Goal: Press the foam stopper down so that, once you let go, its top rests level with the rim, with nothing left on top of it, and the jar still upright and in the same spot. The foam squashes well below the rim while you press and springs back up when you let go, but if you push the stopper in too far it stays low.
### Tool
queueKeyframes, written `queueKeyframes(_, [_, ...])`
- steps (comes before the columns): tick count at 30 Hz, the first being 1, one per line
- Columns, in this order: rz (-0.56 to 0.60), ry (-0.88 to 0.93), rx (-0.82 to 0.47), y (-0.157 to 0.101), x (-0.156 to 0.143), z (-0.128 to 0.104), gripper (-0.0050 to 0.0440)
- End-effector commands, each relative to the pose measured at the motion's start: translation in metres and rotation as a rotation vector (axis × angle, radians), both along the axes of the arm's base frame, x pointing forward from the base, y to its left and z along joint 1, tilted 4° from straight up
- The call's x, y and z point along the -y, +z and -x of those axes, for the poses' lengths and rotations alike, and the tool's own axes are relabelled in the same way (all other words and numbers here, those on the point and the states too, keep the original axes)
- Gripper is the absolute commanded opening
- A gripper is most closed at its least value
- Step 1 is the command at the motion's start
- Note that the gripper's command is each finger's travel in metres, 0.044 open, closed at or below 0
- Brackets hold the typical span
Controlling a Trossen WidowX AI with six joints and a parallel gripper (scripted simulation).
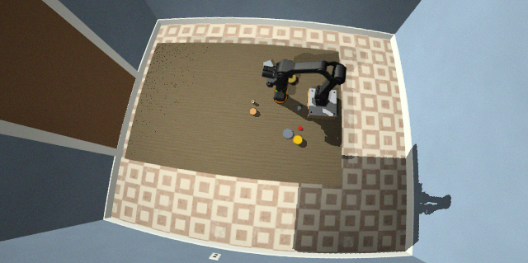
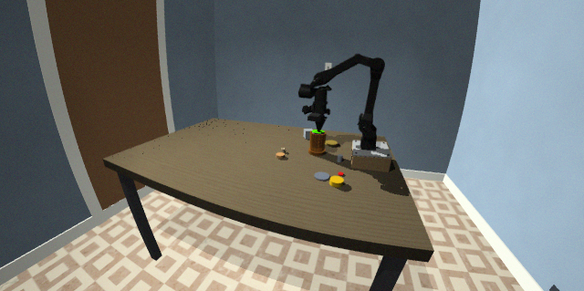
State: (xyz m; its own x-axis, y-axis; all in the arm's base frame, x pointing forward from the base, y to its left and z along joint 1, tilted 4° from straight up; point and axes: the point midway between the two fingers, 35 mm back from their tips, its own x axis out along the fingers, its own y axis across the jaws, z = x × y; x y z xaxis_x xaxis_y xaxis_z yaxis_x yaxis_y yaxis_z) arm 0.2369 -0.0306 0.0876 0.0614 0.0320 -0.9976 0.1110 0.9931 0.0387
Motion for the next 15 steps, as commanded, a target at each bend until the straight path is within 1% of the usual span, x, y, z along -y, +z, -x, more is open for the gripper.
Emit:
queueKeyframes(1, [0.001, -0.003, 0.017, 0.0036, -0.0002, -0.0013, 0.0000])
queueKeyframes(15, [0.001, -0.003, 0.017, 0.0021, -0.0003, -0.0010, 0.0000])
